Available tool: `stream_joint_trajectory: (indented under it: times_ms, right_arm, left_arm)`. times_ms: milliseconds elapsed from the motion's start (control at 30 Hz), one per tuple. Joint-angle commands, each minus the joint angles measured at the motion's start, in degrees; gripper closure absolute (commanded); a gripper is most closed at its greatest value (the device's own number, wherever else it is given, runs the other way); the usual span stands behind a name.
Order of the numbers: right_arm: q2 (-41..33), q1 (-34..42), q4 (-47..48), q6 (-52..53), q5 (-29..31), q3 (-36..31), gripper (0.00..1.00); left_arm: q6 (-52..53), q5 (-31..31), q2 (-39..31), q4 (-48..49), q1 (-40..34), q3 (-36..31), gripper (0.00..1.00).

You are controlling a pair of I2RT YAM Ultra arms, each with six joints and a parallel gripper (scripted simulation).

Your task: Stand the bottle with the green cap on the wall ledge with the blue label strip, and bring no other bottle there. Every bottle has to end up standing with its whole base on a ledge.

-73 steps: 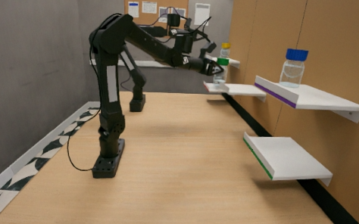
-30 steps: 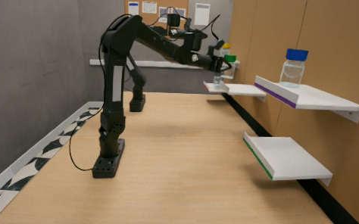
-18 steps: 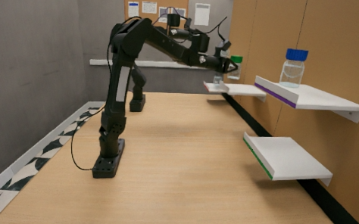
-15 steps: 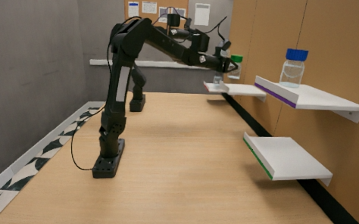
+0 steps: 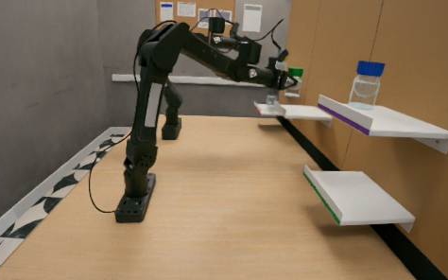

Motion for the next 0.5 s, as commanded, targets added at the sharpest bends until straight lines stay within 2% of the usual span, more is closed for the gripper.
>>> stream_joint_trajectory:
  times_ms: [0, 167, 300, 467]
  right_arm:
    - [-0.4, -0.5, 4.8, -0.5, -0.4, 1.2, 0.49]
    - [0.9, -0.6, 10.0, -0.6, -0.6, -2.4, 0.49]
    - [1.3, -0.7, 7.6, -0.2, -0.2, -2.8, 0.49]
    - [1.2, -0.7, 11.6, -0.7, -0.5, -4.1, 0.49]
  left_arm:
    - [-0.3, 0.3, -1.4, 1.5, 0.3, 0.1, 0.0]
    - [-0.3, 0.3, -1.4, 1.5, 0.3, 0.1, 0.0]
    - [-0.3, 0.3, -1.4, 1.5, 0.3, 0.1, 0.0]
    - [-0.3, 0.3, -1.4, 1.5, 0.3, 0.1, 0.0]
